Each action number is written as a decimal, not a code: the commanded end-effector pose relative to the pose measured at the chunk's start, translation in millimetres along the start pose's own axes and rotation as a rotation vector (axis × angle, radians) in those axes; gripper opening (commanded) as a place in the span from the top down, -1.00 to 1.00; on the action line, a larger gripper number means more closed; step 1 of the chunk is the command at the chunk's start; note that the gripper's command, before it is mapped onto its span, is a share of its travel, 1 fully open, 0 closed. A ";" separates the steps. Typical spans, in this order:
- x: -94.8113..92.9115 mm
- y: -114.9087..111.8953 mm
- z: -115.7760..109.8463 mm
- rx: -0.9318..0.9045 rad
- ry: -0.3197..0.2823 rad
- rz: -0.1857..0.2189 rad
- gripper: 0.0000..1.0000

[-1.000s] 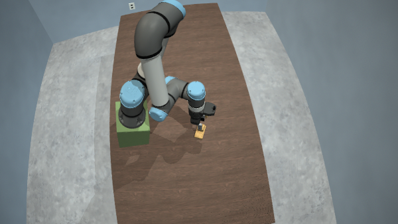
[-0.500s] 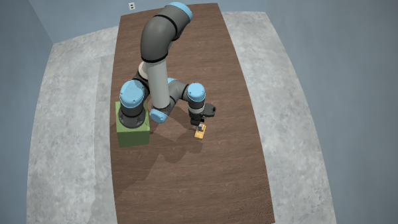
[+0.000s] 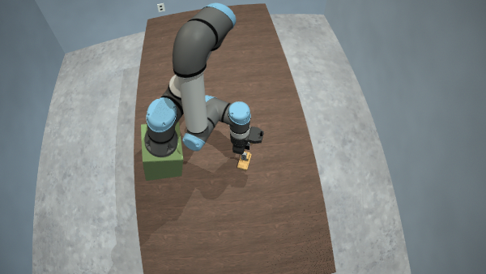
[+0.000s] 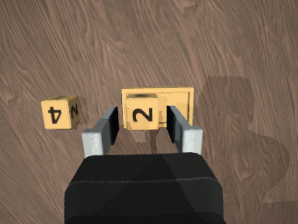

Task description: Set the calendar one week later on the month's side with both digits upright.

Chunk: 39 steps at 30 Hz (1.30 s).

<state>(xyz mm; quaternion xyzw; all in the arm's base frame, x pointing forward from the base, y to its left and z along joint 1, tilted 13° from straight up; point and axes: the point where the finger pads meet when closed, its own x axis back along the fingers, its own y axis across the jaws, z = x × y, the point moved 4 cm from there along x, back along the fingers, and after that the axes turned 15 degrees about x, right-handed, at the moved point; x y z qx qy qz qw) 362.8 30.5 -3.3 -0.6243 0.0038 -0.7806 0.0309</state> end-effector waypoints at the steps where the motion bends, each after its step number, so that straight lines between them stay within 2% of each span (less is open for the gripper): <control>1: 0.2 0.1 0.3 0.000 0.001 0.000 -0.80; 28: -0.1 0.1 0.3 0.000 0.001 0.000 -0.80; 39: -9.2 0.1 0.3 0.000 0.001 0.000 -0.80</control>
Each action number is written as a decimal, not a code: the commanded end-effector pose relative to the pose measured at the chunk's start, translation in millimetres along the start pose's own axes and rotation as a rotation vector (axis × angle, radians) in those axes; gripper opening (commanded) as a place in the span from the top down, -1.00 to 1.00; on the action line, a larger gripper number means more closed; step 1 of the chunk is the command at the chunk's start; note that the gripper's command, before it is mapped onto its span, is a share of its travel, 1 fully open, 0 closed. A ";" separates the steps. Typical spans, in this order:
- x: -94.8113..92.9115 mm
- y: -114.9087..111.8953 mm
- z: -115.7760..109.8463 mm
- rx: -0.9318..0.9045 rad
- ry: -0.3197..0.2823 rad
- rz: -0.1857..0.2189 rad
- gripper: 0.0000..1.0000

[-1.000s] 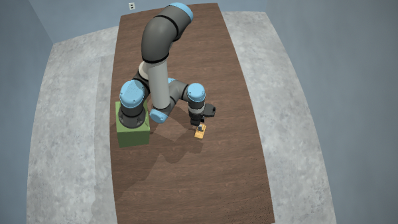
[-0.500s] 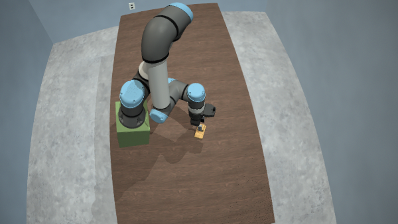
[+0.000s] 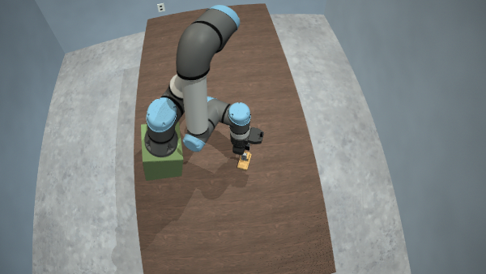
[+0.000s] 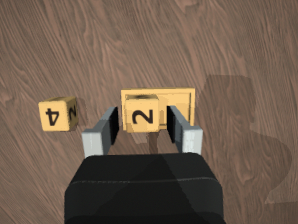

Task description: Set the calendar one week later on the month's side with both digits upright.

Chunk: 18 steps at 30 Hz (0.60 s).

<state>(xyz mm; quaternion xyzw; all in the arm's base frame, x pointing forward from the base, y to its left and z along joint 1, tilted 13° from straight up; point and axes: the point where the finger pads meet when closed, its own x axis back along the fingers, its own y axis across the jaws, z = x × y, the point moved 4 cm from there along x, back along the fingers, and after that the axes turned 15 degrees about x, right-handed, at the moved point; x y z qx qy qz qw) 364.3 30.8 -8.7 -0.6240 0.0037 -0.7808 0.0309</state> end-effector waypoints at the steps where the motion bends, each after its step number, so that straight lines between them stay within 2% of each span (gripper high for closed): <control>1: -5.3 0.0 0.1 0.000 0.000 0.000 -0.80; 10: -20.3 0.0 0.1 0.000 0.000 0.000 -0.80; 18: -23.9 0.0 0.1 0.000 0.000 0.000 -0.80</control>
